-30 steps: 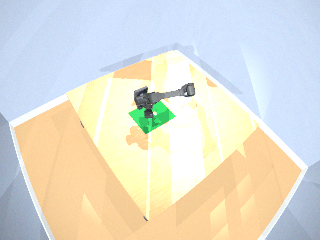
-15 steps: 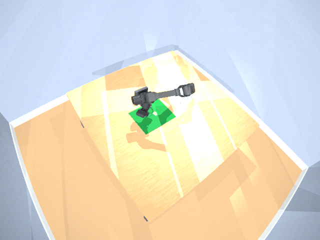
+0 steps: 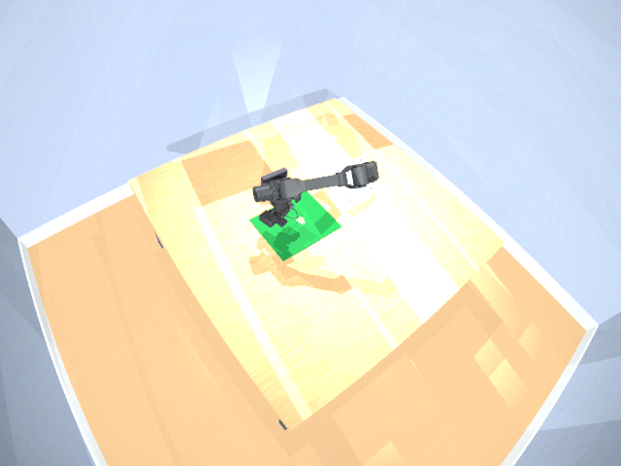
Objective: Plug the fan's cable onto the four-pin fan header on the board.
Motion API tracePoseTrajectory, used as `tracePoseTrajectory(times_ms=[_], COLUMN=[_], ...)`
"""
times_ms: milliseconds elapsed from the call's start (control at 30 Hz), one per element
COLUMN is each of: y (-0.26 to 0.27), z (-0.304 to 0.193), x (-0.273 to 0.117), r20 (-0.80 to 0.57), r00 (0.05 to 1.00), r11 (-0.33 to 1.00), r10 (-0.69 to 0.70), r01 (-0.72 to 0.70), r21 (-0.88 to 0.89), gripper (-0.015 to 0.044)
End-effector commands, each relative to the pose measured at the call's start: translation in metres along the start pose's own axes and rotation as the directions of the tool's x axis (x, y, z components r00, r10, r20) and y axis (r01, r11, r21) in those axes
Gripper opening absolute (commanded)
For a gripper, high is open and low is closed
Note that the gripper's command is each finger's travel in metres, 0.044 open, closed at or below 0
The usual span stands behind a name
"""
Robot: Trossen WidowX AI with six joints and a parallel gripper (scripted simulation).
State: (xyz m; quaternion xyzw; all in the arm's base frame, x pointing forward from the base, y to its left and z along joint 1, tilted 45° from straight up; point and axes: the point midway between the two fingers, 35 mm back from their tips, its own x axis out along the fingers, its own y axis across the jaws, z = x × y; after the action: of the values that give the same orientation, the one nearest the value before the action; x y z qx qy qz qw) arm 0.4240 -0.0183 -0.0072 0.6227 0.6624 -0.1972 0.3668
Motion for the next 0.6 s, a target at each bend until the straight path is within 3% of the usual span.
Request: tracePoseTrajectory(times_ms=[0, 567], y=[-0.001, -0.01], z=[0.0, 0.001], x=[0.005, 0.024], r20=[0.039, 0.24], r00=[0.999, 0.959], r11=[1.0, 0.989], r10=[-0.028, -0.149], r01=[0.027, 0.143], r21=[0.008, 0.044], gripper=[0.0, 0.0])
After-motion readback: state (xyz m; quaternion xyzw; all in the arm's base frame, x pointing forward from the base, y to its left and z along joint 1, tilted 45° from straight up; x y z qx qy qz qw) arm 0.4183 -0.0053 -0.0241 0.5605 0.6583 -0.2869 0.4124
